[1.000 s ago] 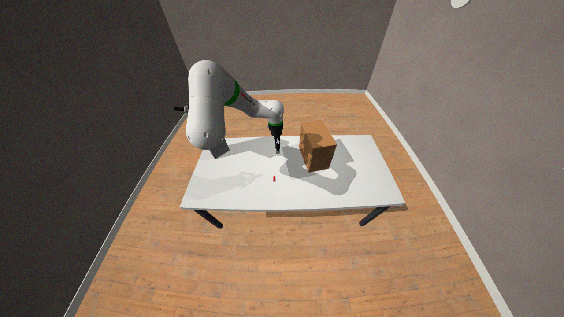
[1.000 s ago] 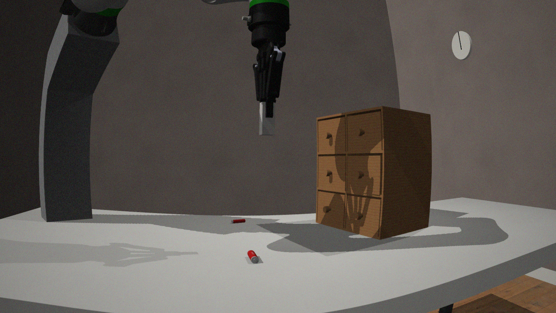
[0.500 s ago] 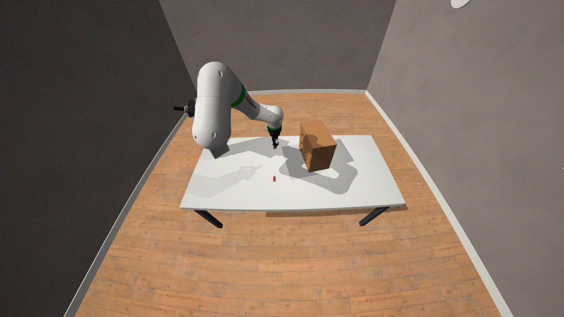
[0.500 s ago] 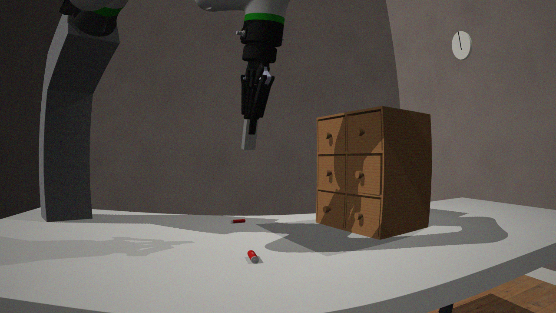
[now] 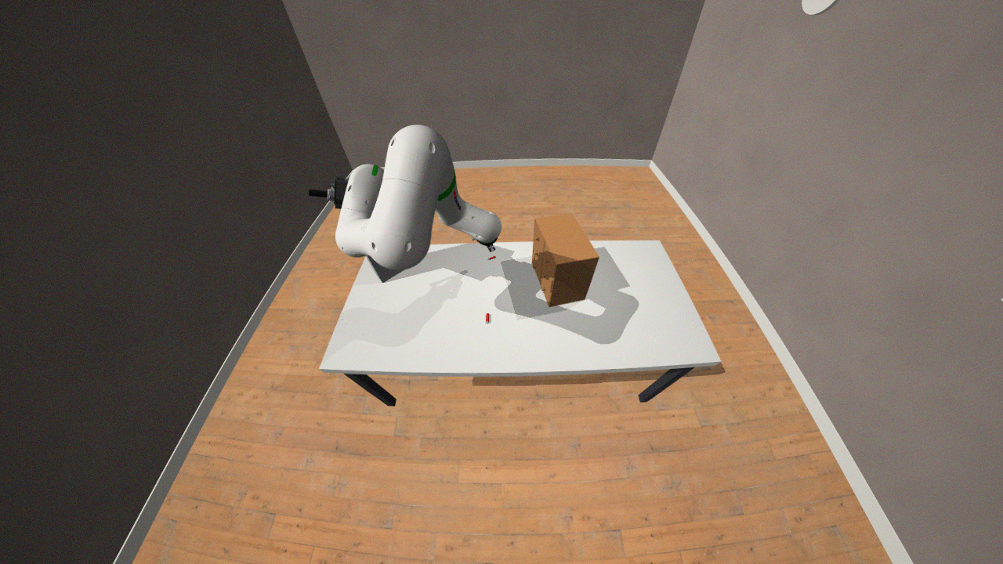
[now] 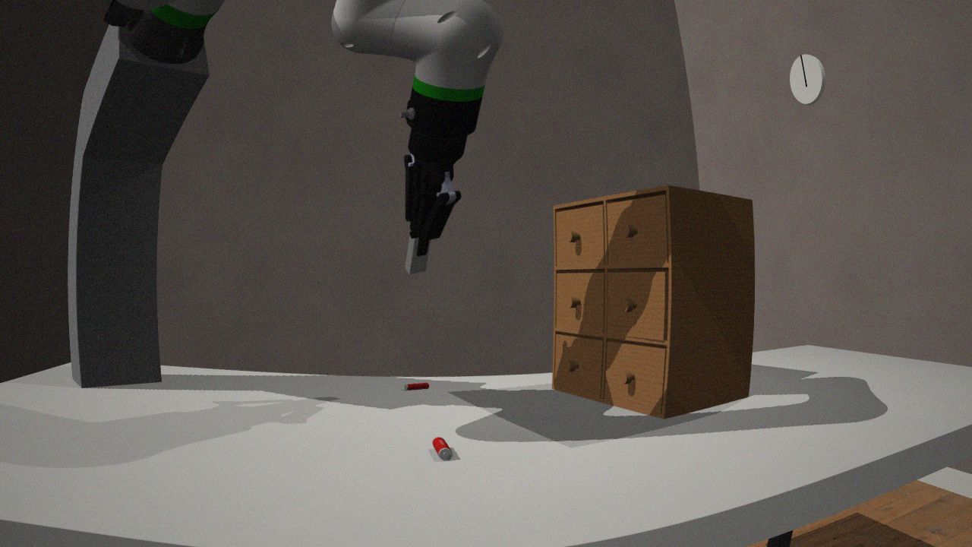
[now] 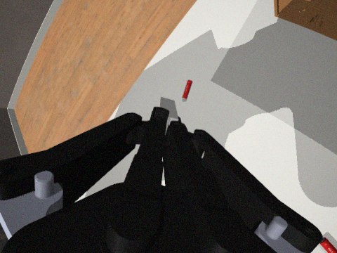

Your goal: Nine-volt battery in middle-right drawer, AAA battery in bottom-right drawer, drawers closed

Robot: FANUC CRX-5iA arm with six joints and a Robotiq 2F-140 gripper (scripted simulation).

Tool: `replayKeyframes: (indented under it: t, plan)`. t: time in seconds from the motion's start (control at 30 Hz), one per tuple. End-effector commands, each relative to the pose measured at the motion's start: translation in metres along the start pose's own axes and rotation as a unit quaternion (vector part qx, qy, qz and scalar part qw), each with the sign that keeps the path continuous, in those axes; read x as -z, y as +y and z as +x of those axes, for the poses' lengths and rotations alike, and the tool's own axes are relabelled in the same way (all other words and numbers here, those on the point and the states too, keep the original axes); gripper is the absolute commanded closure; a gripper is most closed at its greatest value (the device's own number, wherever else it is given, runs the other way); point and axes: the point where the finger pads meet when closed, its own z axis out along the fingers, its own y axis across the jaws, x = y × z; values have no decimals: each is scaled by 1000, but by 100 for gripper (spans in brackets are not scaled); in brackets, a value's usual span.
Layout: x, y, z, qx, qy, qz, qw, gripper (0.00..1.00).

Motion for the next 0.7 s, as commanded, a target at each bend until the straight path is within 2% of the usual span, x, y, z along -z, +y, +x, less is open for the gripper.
replayKeyframes:
  t: [0.0,0.1,0.17,0.23,0.27,0.33,0.37,0.4,0.43,0.5,0.53,0.57,0.6,0.67]
  plan:
    - [-31,-21,33,26,99,72,992,100]
    - [-31,-21,33,26,99,72,992,100]
    - [-36,-17,62,38,182,84,979,100]
    - [-33,4,87,42,221,69,972,100]
    - [-33,4,87,45,237,70,968,100]
    - [-23,37,104,51,269,48,961,100]
    - [-23,37,104,52,286,43,956,100]
    - [-16,57,109,55,300,29,952,100]
    - [-16,57,109,57,316,22,947,100]
    - [1,97,110,62,339,-10,939,100]
    - [1,97,110,64,354,-19,933,100]
    - [10,117,107,67,363,-38,928,100]
    - [10,117,107,68,378,-50,922,100]
    - [10,117,107,68,378,-50,922,100]
